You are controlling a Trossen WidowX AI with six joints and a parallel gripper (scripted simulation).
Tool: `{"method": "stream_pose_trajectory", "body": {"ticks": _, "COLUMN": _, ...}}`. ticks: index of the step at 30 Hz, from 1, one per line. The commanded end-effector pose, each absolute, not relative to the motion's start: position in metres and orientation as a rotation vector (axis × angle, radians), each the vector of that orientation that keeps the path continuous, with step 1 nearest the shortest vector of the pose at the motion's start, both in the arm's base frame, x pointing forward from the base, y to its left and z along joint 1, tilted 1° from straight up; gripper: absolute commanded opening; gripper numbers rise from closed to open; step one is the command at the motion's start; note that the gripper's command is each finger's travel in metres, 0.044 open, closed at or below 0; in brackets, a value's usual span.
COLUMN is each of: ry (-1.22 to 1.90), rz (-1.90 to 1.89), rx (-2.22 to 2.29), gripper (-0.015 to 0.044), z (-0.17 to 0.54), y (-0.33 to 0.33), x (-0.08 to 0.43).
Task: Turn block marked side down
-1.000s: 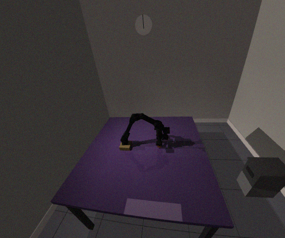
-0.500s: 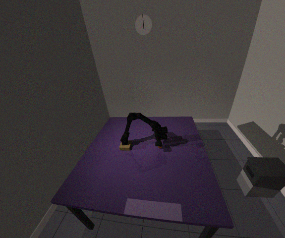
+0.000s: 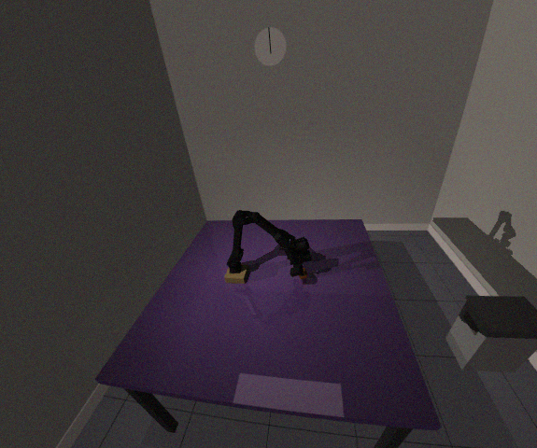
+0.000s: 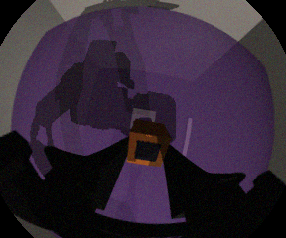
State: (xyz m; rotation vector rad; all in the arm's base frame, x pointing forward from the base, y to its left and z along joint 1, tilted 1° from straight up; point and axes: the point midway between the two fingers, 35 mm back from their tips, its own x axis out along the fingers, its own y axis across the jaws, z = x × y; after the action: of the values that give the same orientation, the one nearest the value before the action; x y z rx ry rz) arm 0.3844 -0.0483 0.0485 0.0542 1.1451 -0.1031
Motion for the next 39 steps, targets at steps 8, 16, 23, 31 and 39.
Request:
{"method": "stream_pose_trajectory", "body": {"ticks": 8, "ry": 0.996, "rz": -0.102, "rx": 0.045, "gripper": 0.0, "z": 0.055, "y": -0.048, "x": 0.38}}
{"method": "stream_pose_trajectory", "body": {"ticks": 16, "ry": 0.958, "rz": -0.103, "rx": 0.043, "gripper": 0.0, "z": 0.049, "y": -0.048, "x": 0.384}}
{"method": "stream_pose_trajectory", "body": {"ticks": 23, "ry": 0.851, "rz": -0.104, "rx": 0.038, "gripper": 0.0, "z": 0.035, "y": -0.049, "x": 0.392}}
{"method": "stream_pose_trajectory", "body": {"ticks": 31, "ry": 0.729, "rz": -0.105, "rx": 0.031, "gripper": 0.0, "z": 0.025, "y": -0.05, "x": 0.394}}
{"method": "stream_pose_trajectory", "body": {"ticks": 39, "ry": 0.607, "rz": -0.106, "rx": 0.024, "gripper": 0.0, "z": 0.021, "y": -0.049, "x": 0.39}}
